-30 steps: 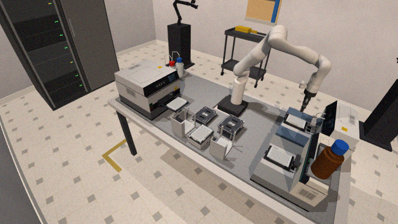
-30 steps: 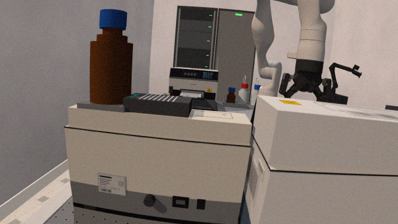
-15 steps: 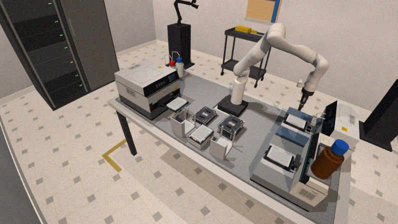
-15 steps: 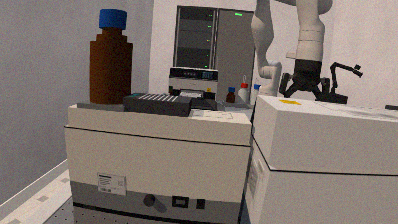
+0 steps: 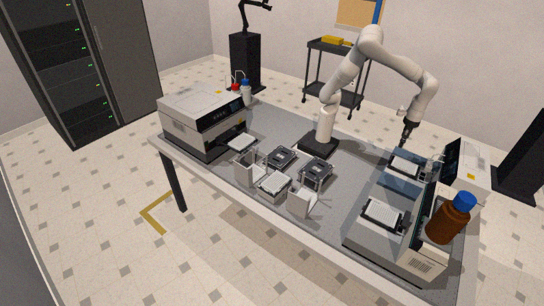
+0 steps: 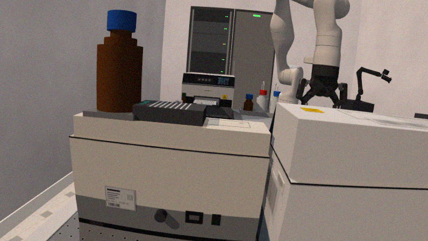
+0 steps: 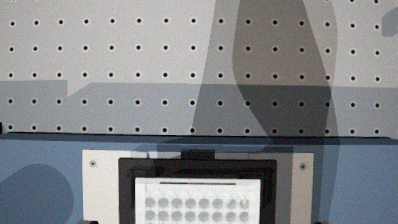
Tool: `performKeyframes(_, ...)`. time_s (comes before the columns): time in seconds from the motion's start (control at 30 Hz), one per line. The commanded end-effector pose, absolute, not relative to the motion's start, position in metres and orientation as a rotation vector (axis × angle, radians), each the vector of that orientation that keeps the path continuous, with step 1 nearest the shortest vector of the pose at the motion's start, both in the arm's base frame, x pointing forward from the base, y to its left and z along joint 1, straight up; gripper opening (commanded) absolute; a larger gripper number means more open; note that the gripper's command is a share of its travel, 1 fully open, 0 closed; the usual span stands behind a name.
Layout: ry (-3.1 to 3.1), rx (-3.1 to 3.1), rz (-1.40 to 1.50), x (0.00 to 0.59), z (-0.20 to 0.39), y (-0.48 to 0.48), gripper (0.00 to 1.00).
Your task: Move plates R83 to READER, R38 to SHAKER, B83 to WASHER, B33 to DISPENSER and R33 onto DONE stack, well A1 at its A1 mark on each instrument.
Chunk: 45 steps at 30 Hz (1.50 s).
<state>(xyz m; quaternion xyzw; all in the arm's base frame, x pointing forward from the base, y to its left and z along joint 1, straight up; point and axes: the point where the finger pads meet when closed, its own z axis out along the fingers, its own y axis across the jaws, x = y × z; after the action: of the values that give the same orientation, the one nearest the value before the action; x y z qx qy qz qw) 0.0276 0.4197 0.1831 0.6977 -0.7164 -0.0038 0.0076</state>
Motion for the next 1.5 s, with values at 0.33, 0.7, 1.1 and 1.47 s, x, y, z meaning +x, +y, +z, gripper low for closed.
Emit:
performKeyframes(0.33, -2.249, 2.185, -0.019, 0.03, 0.186, 0.382, 1.0)
performKeyframes(0.7, -2.25, 2.184, -0.018, 0.03, 0.186, 0.352, 1.0)
performKeyframes(1.1, -2.25, 2.184, -0.017, 0.03, 0.186, 0.315, 1.0)
performKeyframes(1.47, -2.251, 2.184, -0.016, 0.043, 0.186, 0.294, 1.0)
